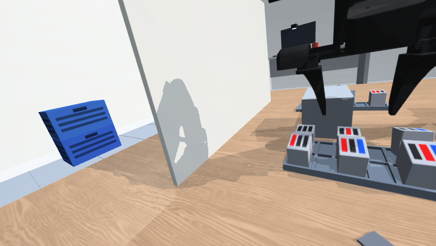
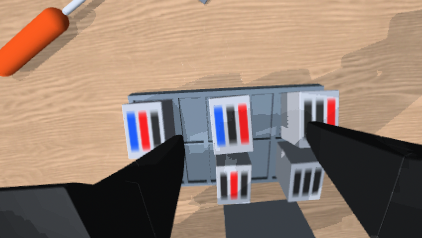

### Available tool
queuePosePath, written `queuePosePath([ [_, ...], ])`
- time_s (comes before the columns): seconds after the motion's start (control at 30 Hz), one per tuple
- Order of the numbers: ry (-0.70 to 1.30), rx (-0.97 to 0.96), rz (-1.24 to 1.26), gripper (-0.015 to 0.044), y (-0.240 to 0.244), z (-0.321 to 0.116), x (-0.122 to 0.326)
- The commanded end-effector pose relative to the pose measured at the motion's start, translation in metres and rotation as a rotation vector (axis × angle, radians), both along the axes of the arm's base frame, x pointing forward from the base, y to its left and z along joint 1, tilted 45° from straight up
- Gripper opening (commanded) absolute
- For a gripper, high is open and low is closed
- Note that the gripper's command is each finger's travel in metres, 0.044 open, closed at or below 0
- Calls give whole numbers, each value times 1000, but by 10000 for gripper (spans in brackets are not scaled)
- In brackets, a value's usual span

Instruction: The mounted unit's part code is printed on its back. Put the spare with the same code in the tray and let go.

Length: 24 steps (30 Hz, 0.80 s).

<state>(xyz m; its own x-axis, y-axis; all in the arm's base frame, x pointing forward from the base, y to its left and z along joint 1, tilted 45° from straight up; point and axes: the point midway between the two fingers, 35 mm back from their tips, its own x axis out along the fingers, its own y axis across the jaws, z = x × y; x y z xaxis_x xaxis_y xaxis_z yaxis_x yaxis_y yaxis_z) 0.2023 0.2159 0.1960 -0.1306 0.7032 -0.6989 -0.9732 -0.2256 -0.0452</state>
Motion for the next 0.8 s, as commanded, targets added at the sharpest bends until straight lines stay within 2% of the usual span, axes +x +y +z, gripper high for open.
queuePosePath([
  [0.0, 5, -4, -4, 300, 8, -13, -7],
  [0.77, 4, -7, -3, 300, 24, -30, -7],
])
